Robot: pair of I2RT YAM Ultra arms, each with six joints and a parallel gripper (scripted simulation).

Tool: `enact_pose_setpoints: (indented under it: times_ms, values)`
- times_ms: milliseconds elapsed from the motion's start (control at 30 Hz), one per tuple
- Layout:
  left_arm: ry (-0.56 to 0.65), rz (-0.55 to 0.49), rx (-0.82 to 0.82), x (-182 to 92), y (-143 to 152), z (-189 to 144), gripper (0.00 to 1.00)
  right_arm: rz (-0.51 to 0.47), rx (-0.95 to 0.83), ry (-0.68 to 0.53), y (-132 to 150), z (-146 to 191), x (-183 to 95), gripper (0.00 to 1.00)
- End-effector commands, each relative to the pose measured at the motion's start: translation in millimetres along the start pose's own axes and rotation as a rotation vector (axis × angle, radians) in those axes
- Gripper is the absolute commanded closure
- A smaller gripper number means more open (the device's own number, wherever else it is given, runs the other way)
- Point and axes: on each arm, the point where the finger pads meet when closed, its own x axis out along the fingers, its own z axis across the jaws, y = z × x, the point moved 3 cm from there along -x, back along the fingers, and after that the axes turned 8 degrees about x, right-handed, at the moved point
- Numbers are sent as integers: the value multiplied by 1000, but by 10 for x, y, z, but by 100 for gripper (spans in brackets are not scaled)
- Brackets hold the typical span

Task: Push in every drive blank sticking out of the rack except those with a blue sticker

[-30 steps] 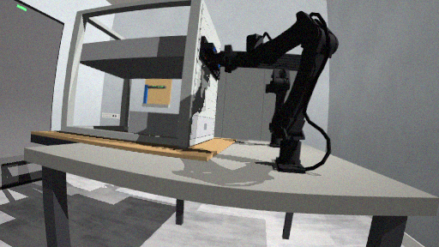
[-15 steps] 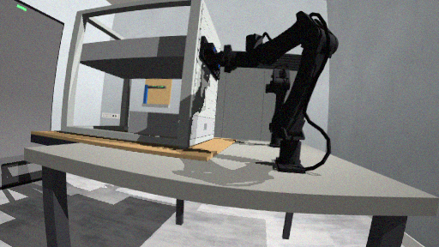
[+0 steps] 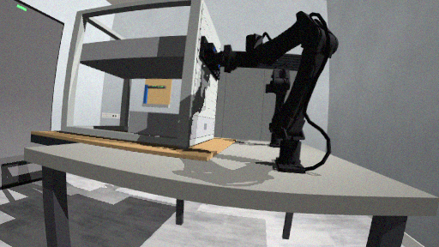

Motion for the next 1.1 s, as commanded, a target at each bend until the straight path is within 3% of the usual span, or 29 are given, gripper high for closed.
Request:
enact_pose_setpoints:
  times_ms: [0,267,333,700,1067]
  values:
    - [-13,6,-29,80,15,123,100,-47,-11,1,-201,-16,-6,0]
    - [-27,5,-51,-116,76,201,100,-47,-11,1,-201,-16,-6,0]
    - [-4,2,-16,-196,41,31,100,-47,-11,1,-201,-16,-6,0]
    - [-5,2,-15,-829,45,20,100,-47,-11,1,-201,-16,-6,0]
    - [-6,2,-15,-1047,47,20,100,-47,-11,1,-201,-16,-6,0]
